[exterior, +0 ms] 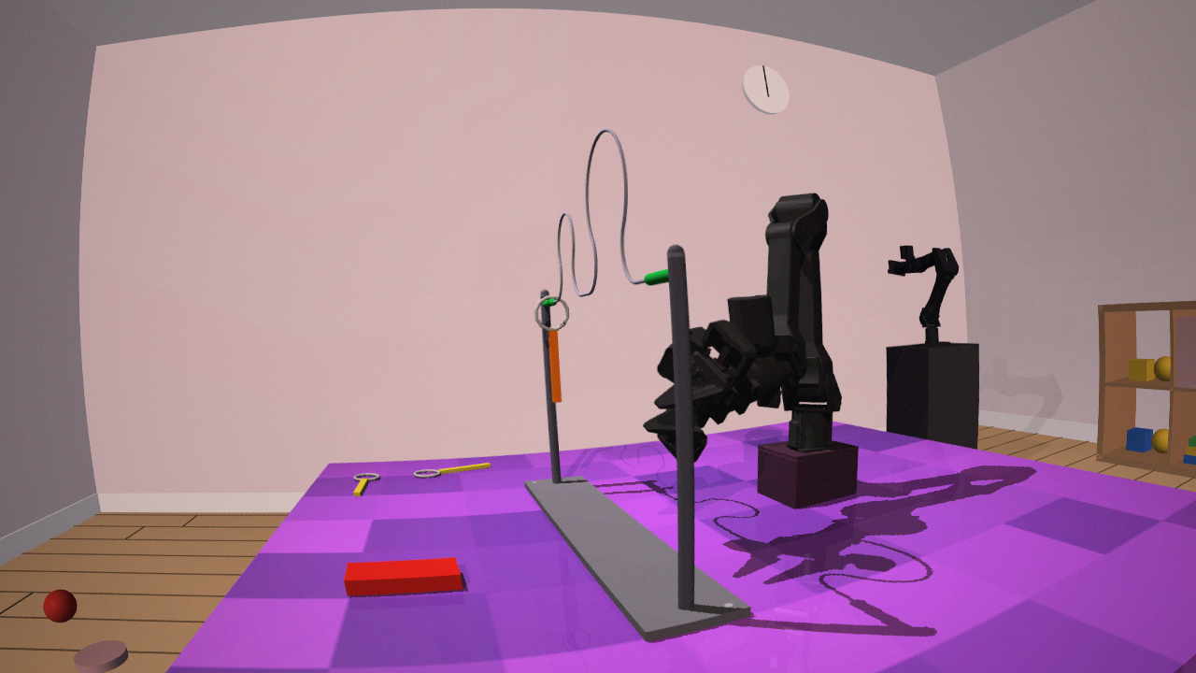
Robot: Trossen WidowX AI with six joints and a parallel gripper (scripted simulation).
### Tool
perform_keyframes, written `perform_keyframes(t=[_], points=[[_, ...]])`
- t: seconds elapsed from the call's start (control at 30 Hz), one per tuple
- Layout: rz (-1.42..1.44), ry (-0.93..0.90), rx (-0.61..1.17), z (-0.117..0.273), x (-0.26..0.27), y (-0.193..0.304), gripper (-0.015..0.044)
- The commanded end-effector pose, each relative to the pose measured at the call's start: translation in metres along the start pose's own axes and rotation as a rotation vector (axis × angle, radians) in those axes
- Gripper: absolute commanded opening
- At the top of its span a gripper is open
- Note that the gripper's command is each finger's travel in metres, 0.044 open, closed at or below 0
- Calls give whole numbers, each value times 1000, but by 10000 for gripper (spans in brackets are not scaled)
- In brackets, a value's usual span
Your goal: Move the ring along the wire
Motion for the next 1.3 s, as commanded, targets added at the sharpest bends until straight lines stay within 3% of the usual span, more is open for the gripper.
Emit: perform_keyframes(t=[0.0,0.63,1.27], points=[[67,27,-20,-10,-24,-18,160],[336,125,-84,-2,-137,-92,160],[617,233,-144,79,-245,-143,160]])
Point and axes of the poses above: the point midway between the two fingers, 35 mm back from their tips, its own z axis back along the fingers, its own x axis across the jaws, y = z × x, the point moved 5 cm from there along z, back along the fingers, and after that the axes turned 10 degrees about z, right-handed, at the moved point
